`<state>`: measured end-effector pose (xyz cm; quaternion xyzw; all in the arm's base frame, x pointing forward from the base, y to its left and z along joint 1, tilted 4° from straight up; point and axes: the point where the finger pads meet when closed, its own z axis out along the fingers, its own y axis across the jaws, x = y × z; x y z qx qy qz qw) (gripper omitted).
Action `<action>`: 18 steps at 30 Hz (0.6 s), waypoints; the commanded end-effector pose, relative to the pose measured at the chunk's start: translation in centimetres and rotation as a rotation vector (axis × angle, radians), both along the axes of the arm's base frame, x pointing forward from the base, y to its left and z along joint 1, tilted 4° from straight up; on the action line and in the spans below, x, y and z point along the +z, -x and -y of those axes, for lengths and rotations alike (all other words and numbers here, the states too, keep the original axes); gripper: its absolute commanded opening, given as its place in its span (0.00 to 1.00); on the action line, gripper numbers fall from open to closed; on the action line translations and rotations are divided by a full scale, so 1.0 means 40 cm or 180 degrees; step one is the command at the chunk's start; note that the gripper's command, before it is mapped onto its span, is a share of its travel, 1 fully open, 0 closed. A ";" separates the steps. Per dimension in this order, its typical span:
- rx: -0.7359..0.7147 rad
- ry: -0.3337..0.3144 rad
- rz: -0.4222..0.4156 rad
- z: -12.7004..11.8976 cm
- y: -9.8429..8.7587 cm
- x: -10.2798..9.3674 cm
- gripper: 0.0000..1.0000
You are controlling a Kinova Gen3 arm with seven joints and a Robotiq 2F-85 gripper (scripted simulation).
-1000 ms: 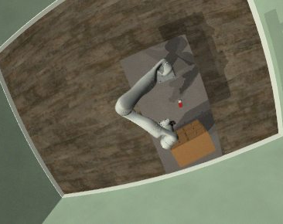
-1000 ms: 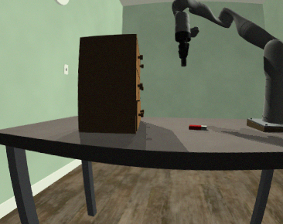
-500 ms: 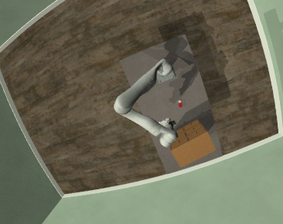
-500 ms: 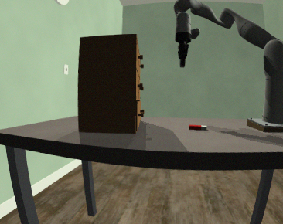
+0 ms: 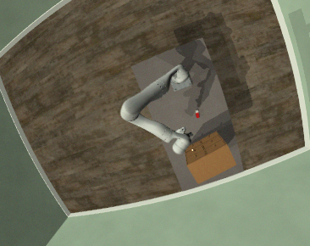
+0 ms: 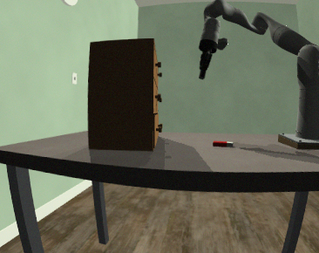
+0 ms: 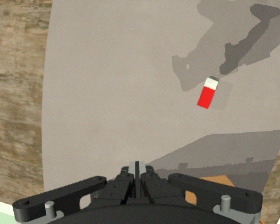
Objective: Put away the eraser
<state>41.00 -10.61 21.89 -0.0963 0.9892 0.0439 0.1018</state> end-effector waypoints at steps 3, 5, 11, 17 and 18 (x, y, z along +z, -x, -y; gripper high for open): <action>-0.0042 -0.0044 0.0198 0.008 -0.003 -0.021 0.00; -0.0051 -0.0067 0.0315 0.006 -0.010 -0.030 0.00; -0.0076 -0.0141 0.0682 0.000 -0.031 -0.058 0.00; -0.0095 -0.0187 0.0928 -0.004 -0.046 -0.077 0.00; -0.0098 -0.0201 0.0988 -0.005 -0.049 -0.081 0.00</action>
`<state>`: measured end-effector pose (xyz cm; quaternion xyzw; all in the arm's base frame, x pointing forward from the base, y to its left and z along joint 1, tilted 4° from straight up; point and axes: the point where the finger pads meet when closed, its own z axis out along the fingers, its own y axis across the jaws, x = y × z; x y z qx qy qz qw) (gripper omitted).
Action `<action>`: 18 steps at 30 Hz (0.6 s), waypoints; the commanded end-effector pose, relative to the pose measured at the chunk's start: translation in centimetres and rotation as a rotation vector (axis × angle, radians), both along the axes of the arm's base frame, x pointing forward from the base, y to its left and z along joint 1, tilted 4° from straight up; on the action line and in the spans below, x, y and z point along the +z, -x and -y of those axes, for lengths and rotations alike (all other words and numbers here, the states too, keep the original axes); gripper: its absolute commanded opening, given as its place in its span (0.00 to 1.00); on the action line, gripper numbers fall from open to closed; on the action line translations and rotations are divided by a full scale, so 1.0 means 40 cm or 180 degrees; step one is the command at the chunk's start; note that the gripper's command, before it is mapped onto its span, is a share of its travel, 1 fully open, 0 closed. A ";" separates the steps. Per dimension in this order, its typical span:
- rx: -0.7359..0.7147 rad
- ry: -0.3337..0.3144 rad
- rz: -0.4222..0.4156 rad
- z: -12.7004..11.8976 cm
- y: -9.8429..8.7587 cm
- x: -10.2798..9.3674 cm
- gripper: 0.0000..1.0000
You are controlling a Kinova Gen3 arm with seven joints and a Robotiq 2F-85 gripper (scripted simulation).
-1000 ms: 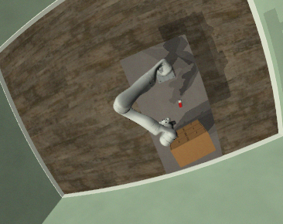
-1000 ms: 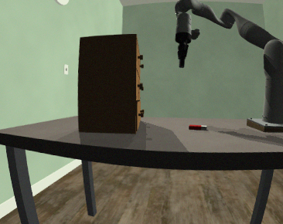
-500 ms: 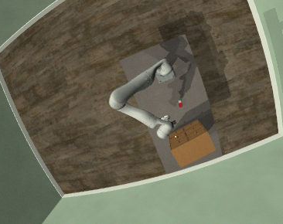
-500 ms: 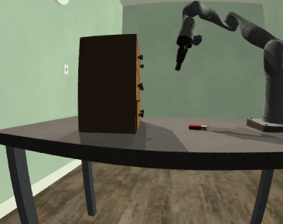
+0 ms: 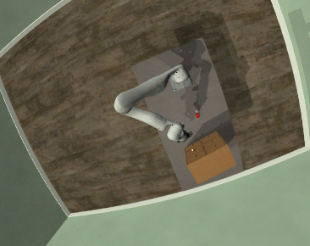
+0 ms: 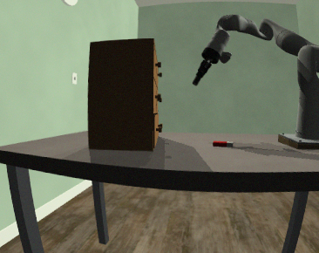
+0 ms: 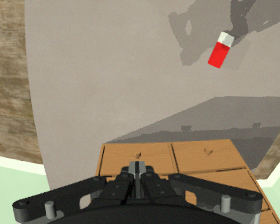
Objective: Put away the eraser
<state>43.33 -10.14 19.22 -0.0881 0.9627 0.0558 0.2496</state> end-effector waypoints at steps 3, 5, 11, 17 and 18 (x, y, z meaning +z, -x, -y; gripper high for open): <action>-0.0037 -0.0060 0.0218 0.003 -0.001 -0.028 0.00; -0.0049 -0.0075 0.0319 0.003 -0.008 -0.036 0.00; -0.0061 -0.0118 0.0524 -0.001 -0.019 -0.051 0.00; -0.0066 -0.0128 0.0594 -0.001 -0.023 -0.059 0.00; -0.0068 -0.0132 0.0612 -0.001 -0.024 -0.060 0.00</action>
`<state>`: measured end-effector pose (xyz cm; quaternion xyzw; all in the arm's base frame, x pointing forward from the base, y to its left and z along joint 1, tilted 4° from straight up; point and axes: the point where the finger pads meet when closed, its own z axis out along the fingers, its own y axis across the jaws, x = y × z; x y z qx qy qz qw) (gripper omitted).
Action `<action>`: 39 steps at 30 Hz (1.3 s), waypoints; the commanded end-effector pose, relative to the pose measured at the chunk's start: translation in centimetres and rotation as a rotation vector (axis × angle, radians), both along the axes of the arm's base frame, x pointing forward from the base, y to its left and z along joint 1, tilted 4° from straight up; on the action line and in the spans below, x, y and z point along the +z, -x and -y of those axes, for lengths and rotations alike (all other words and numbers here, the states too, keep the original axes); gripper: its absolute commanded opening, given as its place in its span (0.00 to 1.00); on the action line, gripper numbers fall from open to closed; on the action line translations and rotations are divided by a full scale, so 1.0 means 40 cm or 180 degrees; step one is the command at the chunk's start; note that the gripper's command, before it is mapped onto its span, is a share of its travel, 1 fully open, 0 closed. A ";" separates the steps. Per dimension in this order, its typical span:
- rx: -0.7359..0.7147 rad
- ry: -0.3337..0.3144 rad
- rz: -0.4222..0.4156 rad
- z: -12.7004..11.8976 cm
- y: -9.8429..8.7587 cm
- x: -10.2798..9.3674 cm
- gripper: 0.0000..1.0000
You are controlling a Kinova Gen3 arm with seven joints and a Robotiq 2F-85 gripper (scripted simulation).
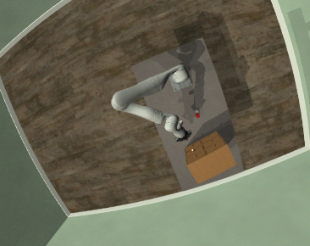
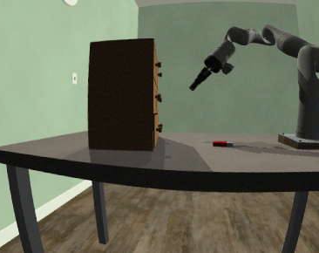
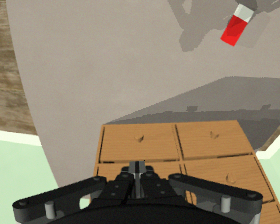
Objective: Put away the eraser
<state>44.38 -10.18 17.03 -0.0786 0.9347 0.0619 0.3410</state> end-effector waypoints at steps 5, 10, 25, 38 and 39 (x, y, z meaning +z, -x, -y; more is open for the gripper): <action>0.0002 -0.0042 0.0104 -0.006 -0.002 -0.013 0.00; -0.0009 -0.0068 0.0238 -0.008 -0.010 -0.022 0.00; -0.0036 -0.0149 0.0662 -0.015 -0.035 -0.055 0.00; -0.0054 -0.0199 0.0919 -0.019 -0.050 -0.074 0.00; -0.0055 -0.0202 0.0934 -0.020 -0.051 -0.075 0.00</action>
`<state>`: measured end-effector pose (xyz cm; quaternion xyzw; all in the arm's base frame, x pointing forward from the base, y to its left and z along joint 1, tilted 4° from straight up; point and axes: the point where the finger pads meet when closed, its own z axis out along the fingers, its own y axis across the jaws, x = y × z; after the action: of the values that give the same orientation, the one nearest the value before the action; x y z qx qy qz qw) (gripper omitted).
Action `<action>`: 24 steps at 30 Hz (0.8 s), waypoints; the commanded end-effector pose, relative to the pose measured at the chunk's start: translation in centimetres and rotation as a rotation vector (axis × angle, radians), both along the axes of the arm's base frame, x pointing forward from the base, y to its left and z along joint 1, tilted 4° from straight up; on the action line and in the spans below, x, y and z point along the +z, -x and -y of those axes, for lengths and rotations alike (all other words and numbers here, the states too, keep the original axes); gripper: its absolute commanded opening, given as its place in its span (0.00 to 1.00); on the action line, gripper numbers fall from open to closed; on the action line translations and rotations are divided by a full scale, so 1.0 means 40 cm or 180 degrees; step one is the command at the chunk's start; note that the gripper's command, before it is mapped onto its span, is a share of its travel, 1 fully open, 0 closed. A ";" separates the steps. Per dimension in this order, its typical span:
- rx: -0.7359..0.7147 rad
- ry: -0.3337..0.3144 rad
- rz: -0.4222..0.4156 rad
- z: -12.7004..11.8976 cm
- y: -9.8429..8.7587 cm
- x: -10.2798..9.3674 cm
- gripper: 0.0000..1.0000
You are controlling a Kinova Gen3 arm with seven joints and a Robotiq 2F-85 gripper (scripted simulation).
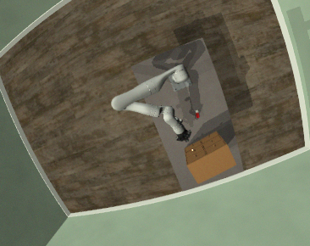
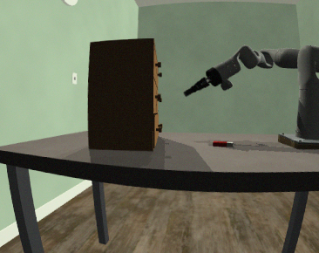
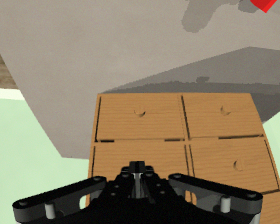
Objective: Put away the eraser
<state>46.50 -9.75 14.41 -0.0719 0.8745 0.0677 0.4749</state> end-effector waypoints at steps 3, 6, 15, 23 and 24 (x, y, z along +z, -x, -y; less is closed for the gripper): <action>0.0001 -0.0069 0.0047 -0.009 0.000 -0.013 0.00; -0.0001 -0.0075 0.0073 -0.010 -0.002 -0.015 0.00; -0.0004 -0.0080 0.0098 -0.010 -0.003 -0.016 0.00; -0.0004 -0.0081 0.0100 -0.011 -0.003 -0.016 0.33; -0.0004 -0.0081 0.0100 -0.011 -0.003 -0.016 0.33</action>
<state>46.62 -9.32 13.71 -0.0662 0.8663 0.0777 0.4890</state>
